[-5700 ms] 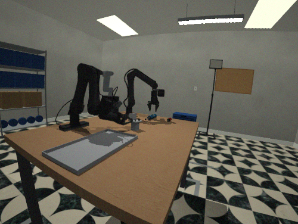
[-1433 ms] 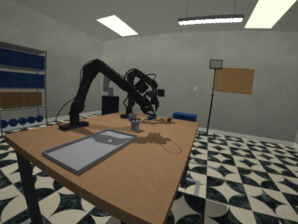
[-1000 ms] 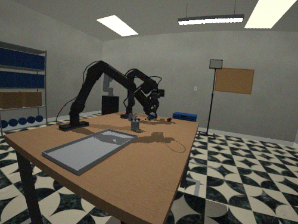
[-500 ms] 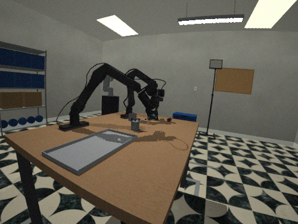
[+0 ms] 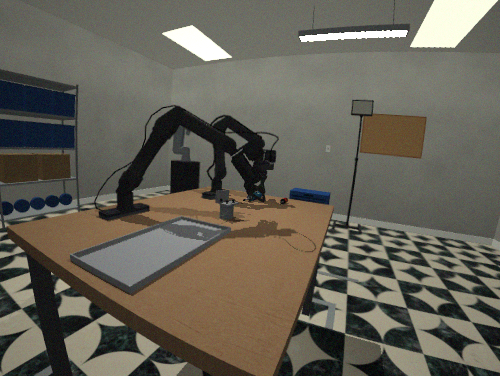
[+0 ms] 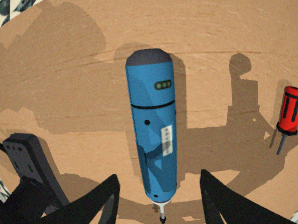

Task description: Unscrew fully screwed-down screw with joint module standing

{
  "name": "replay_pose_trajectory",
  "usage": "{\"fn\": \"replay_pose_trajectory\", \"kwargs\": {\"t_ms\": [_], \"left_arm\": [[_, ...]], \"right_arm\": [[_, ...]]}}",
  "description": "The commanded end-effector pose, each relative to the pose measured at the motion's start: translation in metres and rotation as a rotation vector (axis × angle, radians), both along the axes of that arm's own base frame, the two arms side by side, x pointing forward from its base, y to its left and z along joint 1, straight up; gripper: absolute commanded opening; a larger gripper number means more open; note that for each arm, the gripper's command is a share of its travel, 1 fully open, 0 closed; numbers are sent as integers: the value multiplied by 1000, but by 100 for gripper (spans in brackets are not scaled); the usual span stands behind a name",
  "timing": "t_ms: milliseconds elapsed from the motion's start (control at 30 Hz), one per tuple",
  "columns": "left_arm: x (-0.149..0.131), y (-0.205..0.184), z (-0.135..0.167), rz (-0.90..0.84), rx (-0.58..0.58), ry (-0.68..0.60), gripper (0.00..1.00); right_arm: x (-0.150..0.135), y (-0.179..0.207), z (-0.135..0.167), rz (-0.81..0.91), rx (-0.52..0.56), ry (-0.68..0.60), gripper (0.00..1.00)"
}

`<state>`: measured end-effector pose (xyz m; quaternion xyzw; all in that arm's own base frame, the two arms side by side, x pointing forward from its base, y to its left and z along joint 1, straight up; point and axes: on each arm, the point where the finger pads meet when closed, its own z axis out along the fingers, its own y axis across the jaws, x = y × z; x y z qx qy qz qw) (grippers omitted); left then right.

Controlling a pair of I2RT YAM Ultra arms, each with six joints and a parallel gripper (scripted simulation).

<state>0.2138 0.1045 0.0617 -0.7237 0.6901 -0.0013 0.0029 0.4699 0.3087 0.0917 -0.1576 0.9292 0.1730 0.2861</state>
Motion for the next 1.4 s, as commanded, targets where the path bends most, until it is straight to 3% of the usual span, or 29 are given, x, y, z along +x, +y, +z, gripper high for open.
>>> {"fn": "replay_pose_trajectory", "kwargs": {"t_ms": [0, 467, 867, 1067, 1367], "left_arm": [[0, 0, 2, -2, 0, 0, 65], [0, 0, 2, -2, 0, 0, 65], [-35, 21, 36, -191, 201, -19, 65], [-37, 22, 39, -205, 218, -17, 65], [-61, 34, 64, -333, 369, -5, 65]], "right_arm": [[3, 0, 10, -7, 6, -12, 86], [3, 0, 10, -7, 6, -12, 86], [3, 0, 10, -7, 6, -12, 86], [3, 0, 10, -7, 6, -12, 86], [3, 0, 10, -7, 6, -12, 86]]}}
